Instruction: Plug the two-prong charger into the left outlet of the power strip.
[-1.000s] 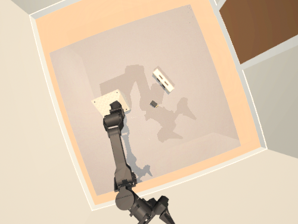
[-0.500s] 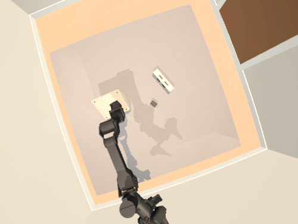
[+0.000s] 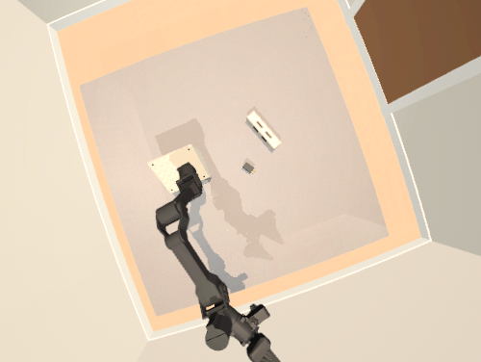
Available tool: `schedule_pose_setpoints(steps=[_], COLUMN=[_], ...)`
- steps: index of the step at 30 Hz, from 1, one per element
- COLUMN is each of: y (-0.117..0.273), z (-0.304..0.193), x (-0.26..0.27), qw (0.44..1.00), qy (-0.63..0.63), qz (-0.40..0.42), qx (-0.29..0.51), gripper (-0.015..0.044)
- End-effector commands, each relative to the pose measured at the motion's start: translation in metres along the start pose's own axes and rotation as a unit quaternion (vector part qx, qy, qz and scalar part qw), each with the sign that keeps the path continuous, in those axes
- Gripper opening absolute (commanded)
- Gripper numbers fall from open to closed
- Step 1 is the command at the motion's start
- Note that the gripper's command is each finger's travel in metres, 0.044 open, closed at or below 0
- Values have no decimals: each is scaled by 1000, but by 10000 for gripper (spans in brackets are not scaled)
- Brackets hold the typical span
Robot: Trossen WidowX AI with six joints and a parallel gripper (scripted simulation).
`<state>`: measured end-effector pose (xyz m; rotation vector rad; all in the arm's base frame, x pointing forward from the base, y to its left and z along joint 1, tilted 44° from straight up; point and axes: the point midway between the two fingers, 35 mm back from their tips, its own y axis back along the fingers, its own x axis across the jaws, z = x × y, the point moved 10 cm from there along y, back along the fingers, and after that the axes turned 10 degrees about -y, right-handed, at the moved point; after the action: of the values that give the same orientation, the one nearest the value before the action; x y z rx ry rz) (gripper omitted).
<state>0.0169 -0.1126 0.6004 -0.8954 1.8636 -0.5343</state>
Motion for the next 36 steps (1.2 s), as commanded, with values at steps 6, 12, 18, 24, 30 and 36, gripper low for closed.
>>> schedule_pose_setpoints(steps=[6,12,18,24,30,36], y=[-16,-23,-27,-31,-32,-30], z=[22,41,57,82,108,137], x=[45,66,83,106,127,145], qw=[985,973,954,915,867,812], qy=[-160,-206,-266,-357,-437,-505], qz=[63,94,128,181,236,291], qx=[-15,-44,-51,-52,-46,-34], gripper=[440,440,440,440,440,440])
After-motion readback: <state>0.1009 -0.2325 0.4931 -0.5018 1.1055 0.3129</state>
